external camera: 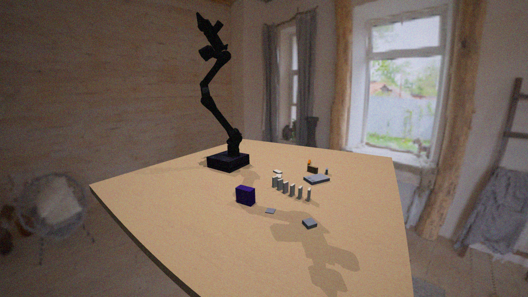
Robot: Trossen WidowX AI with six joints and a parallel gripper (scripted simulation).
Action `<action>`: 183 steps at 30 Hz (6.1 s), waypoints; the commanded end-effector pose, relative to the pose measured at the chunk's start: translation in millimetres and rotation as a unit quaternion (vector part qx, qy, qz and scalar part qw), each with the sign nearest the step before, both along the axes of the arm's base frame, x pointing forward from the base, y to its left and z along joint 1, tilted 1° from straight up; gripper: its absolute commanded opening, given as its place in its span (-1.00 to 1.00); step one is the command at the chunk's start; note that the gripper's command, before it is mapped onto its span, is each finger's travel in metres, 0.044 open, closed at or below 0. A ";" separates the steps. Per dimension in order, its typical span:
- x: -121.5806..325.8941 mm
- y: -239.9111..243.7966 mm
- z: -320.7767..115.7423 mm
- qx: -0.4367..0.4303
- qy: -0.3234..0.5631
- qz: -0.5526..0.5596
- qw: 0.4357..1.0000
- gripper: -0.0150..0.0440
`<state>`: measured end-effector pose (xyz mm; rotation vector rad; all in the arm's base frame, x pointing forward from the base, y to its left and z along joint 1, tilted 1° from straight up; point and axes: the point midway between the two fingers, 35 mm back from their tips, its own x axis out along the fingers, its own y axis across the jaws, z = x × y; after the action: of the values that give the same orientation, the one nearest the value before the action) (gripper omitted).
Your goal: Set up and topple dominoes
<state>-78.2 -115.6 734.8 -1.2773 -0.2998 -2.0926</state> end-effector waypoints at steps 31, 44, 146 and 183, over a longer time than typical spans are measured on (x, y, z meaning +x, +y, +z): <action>307.6 280.6 -75.7 -0.420 0.357 -0.485 0.678 1.00; 445.3 284.7 -217.6 -0.588 0.412 -0.564 0.407 1.00; 392.8 81.7 -612.3 -0.939 0.214 -0.122 -0.238 -0.13; 291.4 -82.1 -596.2 -0.878 -0.390 -0.241 -0.140 -0.13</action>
<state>225.7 -188.7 140.1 -0.0622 1.5444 0.0481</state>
